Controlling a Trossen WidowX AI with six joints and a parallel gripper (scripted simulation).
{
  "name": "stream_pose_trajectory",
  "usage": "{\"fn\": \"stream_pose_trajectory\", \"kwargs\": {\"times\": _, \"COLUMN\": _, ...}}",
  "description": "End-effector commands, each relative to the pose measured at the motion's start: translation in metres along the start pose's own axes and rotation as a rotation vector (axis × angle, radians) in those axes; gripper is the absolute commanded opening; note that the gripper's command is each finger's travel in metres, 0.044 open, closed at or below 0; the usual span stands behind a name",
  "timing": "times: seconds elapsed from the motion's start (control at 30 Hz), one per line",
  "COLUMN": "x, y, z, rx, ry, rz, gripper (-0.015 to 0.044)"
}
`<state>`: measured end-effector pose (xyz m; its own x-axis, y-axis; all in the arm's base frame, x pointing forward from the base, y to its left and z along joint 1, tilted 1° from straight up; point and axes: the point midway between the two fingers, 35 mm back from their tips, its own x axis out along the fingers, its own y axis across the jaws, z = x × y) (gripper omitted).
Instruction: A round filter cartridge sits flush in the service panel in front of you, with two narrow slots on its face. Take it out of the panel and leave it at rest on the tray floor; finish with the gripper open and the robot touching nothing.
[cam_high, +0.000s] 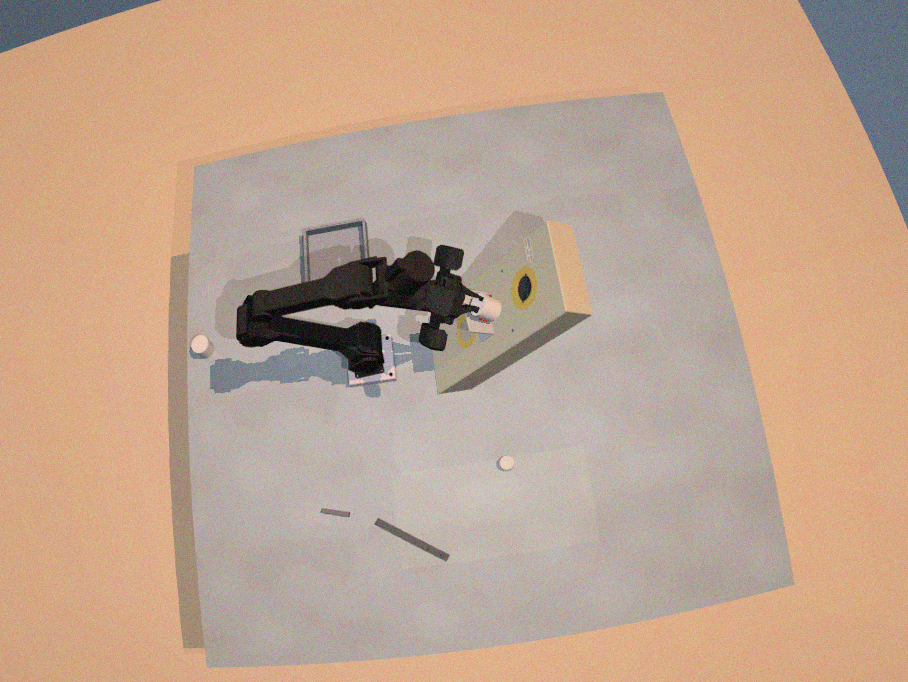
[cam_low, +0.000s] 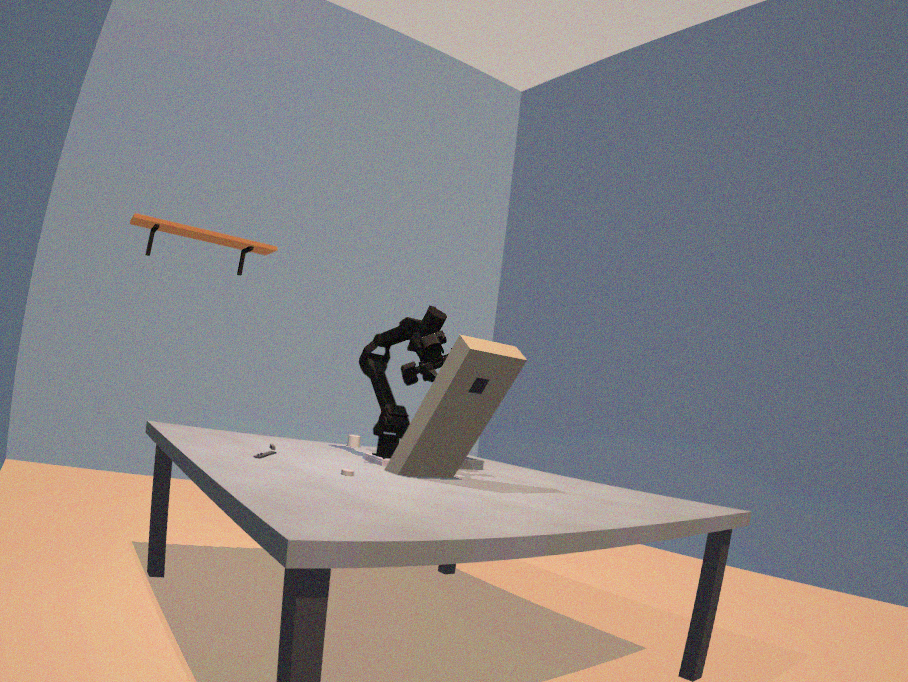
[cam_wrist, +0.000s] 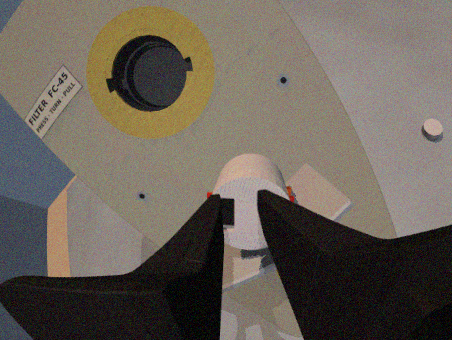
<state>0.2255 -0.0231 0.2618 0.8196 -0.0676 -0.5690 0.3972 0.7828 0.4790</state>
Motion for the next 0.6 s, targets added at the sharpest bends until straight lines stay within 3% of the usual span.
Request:
{"fn": "stream_pose_trajectory", "kwargs": {"times": 0.0, "x": -0.001, "y": 0.002, "z": 0.002, "rx": 0.0, "ry": -0.007, "rz": 0.005, "gripper": 0.0089}}
{"fn": "stream_pose_trajectory", "kwargs": {"times": 0.17, "x": -0.001, "y": 0.0, "z": -0.001, "rx": -0.002, "ry": -0.016, "rz": 0.015, "gripper": 0.0089}}
{"fn": "stream_pose_trajectory", "kwargs": {"times": 0.53, "x": -0.012, "y": 0.044, "z": 0.061, "rx": -0.002, "ry": -0.018, "rz": 0.016, "gripper": 0.0089}}
{"fn": "stream_pose_trajectory", "kwargs": {"times": 0.57, "x": -0.013, "y": 0.044, "z": 0.062, "rx": -0.002, "ry": -0.018, "rz": 0.017, "gripper": 0.0115}}
